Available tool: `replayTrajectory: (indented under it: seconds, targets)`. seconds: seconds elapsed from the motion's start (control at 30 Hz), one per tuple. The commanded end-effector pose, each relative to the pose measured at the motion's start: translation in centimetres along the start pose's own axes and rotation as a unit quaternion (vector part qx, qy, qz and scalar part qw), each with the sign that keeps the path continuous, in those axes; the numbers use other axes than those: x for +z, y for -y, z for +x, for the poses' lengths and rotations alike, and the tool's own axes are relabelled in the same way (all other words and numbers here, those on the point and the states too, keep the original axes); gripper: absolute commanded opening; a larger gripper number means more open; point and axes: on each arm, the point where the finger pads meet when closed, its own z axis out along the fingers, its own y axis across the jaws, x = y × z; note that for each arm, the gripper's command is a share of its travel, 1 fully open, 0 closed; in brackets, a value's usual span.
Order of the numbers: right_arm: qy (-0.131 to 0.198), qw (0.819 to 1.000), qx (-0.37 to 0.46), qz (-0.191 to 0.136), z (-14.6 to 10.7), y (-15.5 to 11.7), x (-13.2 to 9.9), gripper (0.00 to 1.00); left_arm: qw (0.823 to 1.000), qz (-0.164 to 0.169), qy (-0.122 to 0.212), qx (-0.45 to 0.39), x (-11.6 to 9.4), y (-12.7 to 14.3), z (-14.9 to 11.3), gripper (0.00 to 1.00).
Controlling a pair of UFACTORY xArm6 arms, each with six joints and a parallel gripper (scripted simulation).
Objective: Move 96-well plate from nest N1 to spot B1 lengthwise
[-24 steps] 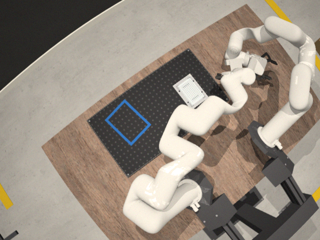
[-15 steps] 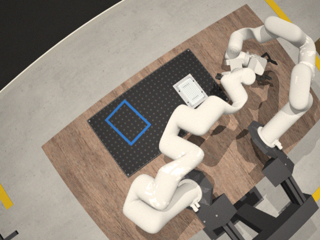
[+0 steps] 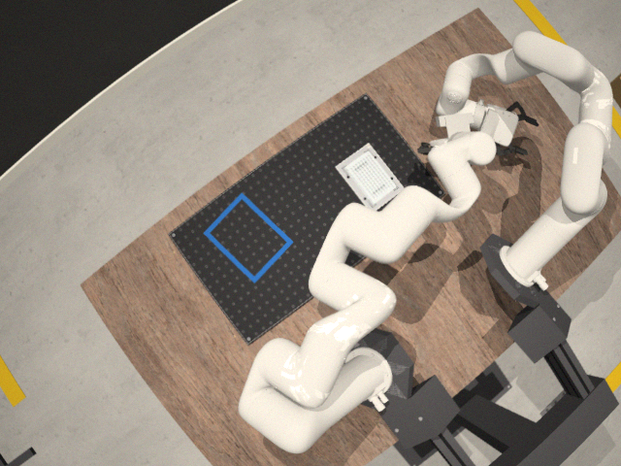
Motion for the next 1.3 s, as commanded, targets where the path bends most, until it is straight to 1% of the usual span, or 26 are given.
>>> replayTrajectory:
  seconds: [0.0,0.37,0.57,0.8,0.87,1.07,1.27]
  targets:
    - [0.0,1.0,0.002,-0.003,0.0,0.1,0.0,1.0,1.0,-0.001,-0.002,-0.001,-0.2,0.0,0.2,1.0]
    - [0.0,1.0,0.012,-0.023,-0.1,0.7,0.1,1.0,1.0,-0.001,-0.002,-0.001,-0.2,0.0,0.2,1.0]
    - [-0.001,0.998,0.027,-0.052,-0.1,1.5,0.3,1.0,1.0,-0.001,-0.002,-0.001,-0.2,0.0,0.2,1.0]
    - [-0.002,0.994,0.053,-0.1,-0.2,2.9,0.7,1.0,1.0,-0.001,-0.002,-0.001,-0.2,0.0,0.2,1.0]
    - [-0.002,0.994,0.053,-0.1,-0.2,2.9,0.7,1.0,1.0,-0.001,-0.002,-0.001,-0.2,0.0,0.2,1.0]
    - [-0.003,0.985,0.082,-0.153,-0.3,4.5,1.1,1.0,1.0,-0.001,-0.002,-0.001,-0.2,0.0,0.2,1.0]
    - [-0.004,0.97,0.116,-0.212,-0.3,6.3,1.6,1.0,1.0,-0.001,-0.002,-0.001,-0.2,0.0,0.2,1.0]
